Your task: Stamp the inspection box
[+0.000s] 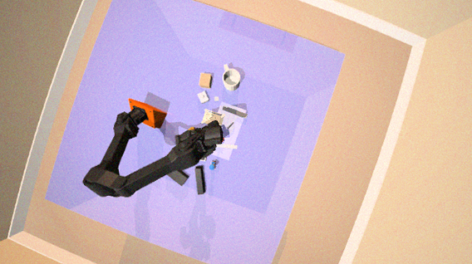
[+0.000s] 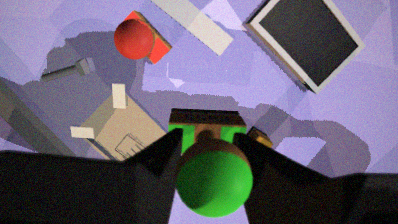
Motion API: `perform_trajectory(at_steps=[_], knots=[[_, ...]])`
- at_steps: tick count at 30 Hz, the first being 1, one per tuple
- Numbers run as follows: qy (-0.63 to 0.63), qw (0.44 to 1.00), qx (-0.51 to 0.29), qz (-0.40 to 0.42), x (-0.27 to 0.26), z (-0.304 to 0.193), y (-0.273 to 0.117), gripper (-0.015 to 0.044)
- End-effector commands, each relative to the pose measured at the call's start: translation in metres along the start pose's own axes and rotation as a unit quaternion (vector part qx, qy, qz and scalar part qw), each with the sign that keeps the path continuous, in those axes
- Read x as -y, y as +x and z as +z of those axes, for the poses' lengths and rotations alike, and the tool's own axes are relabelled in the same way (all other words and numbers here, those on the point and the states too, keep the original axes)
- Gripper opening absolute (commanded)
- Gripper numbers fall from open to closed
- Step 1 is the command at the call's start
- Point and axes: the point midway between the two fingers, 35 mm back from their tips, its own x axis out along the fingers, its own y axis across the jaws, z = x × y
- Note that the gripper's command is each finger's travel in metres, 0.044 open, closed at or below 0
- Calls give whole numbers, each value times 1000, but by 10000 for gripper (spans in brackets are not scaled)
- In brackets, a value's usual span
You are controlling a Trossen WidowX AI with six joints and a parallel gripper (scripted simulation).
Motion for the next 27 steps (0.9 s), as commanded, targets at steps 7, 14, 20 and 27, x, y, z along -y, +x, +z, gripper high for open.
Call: perform_trajectory(at_steps=[7, 14, 20, 27], knots=[[121, 993, -2, -1, -24, -26, 1, 0], [210, 978, 0, -3, -40, -47, 2, 0], [286, 958, 2, -5, -51, -65, 4, 0], [329, 944, 4, -6, -57, -76, 6, 0]])
